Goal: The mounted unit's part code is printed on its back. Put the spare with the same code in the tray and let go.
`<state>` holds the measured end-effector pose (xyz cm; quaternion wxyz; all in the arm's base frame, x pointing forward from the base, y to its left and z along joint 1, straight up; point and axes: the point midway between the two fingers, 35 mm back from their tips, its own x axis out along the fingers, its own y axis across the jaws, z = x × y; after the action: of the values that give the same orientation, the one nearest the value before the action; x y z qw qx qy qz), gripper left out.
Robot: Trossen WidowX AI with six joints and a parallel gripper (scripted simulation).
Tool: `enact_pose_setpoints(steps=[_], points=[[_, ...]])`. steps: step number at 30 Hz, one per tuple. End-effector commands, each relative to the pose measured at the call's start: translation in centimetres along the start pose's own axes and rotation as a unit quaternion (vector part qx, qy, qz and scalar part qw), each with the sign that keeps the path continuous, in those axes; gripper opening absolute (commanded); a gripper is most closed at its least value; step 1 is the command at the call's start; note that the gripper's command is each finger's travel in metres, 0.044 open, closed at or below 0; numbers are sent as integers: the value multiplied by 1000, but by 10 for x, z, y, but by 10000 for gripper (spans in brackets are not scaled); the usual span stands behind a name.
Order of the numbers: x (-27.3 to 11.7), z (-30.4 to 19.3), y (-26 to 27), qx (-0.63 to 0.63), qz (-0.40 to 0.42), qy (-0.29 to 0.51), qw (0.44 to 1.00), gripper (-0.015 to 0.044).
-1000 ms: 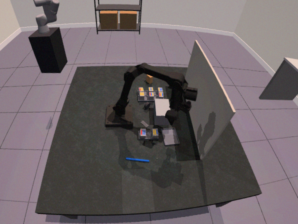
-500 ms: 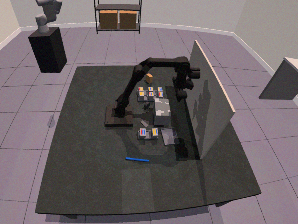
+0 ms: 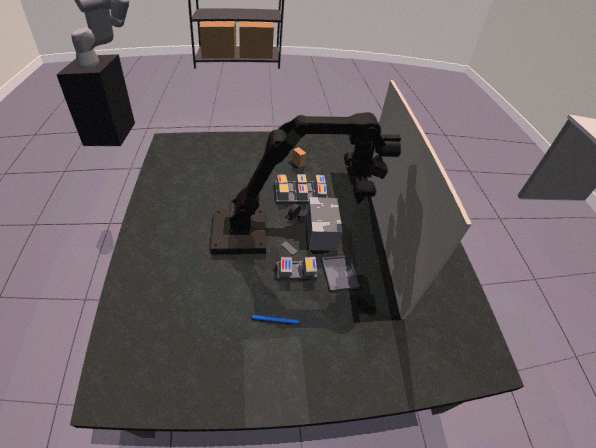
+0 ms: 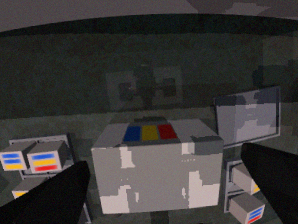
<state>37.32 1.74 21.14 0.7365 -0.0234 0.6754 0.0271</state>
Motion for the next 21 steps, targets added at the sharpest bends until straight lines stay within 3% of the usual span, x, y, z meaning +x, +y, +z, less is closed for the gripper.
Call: enact_pose_setpoints(steps=[1, 4, 13, 21], points=[[12, -4, 40, -152, 6, 6, 988, 440], [27, -17, 90, -354, 13, 10, 935, 440], [54, -60, 174, -683, 27, 14, 729, 440], [55, -62, 175, -690, 27, 14, 723, 440]])
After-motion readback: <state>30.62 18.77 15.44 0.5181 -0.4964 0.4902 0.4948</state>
